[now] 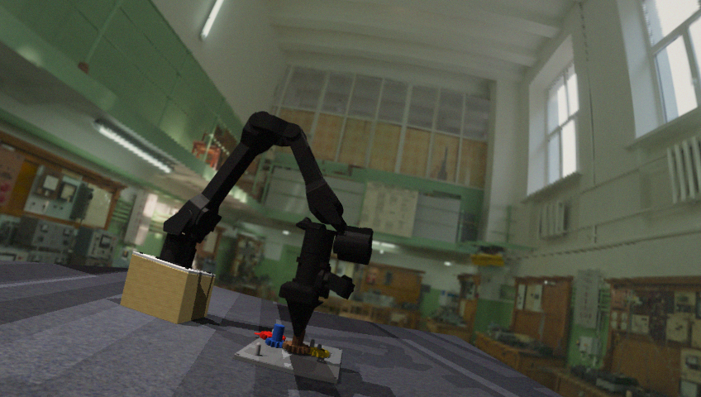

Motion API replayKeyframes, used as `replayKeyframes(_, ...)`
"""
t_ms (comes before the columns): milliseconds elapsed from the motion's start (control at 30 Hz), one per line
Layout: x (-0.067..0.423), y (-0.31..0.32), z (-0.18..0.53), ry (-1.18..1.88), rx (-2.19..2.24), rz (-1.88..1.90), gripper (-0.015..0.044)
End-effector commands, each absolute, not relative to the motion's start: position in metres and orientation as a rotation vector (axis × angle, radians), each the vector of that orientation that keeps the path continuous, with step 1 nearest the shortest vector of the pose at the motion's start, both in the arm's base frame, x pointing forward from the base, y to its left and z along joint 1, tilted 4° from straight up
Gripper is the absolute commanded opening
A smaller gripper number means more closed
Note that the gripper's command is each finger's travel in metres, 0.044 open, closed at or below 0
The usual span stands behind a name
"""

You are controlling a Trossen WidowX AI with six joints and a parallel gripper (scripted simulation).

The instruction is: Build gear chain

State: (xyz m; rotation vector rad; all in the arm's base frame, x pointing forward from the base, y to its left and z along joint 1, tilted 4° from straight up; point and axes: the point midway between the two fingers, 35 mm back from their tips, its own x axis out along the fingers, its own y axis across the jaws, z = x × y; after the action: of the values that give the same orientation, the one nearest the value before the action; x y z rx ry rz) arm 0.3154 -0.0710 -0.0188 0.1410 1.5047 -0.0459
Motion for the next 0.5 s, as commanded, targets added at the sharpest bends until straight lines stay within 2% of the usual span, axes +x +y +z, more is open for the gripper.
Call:
replayKeyframes(0, 0.3165, -0.0706, -0.0198, 1.502, 0.174, -0.077, 0.0)
replayKeyframes(433, 0.3154, -0.0704, -0.0219, 1.488, 0.392, -0.282, 0.0)
replayKeyframes(467, 0.3155, -0.0704, -0.0218, 1.488, 0.389, -0.279, 0.0026)
